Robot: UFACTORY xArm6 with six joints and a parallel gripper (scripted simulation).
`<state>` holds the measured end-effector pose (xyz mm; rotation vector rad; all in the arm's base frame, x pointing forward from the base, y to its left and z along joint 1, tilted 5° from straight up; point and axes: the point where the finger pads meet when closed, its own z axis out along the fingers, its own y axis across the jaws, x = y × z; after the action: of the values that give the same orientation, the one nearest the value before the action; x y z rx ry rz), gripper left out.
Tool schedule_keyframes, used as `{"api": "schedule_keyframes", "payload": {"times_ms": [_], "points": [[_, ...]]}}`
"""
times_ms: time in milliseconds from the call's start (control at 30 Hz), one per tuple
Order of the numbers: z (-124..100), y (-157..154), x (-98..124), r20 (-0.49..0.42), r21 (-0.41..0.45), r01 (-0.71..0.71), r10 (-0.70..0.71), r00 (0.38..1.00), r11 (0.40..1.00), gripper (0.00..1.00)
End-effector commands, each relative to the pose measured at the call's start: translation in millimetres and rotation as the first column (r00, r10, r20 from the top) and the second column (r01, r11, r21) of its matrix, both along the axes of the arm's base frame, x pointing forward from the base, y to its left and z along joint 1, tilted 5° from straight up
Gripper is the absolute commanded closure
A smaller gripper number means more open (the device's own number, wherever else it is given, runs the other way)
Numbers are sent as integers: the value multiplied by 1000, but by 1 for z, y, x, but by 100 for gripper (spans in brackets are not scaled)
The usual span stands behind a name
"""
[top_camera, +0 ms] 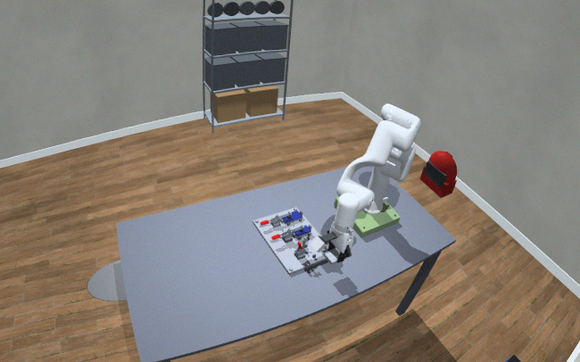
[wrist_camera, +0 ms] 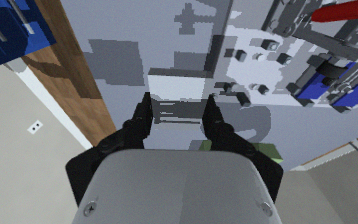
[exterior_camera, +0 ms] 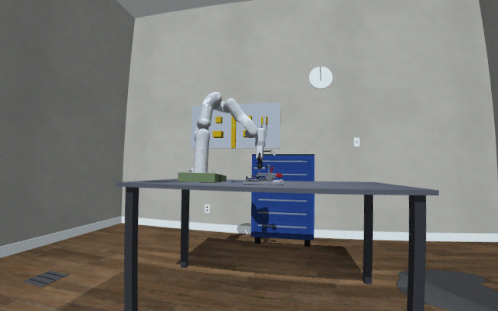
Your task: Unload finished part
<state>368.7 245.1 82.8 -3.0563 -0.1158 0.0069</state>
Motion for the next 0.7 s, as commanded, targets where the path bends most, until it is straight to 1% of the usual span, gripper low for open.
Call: {"api": "schedule_keyframes", "payload": {"times_ms": [0,333,667], "points": [[2,1,1,4,2,0,0,1000,1000,100],[-1,1,1,4,2,0,0,1000,1000,100],[-14,2,1,4,2,0,0,1000,1000,100]]}}
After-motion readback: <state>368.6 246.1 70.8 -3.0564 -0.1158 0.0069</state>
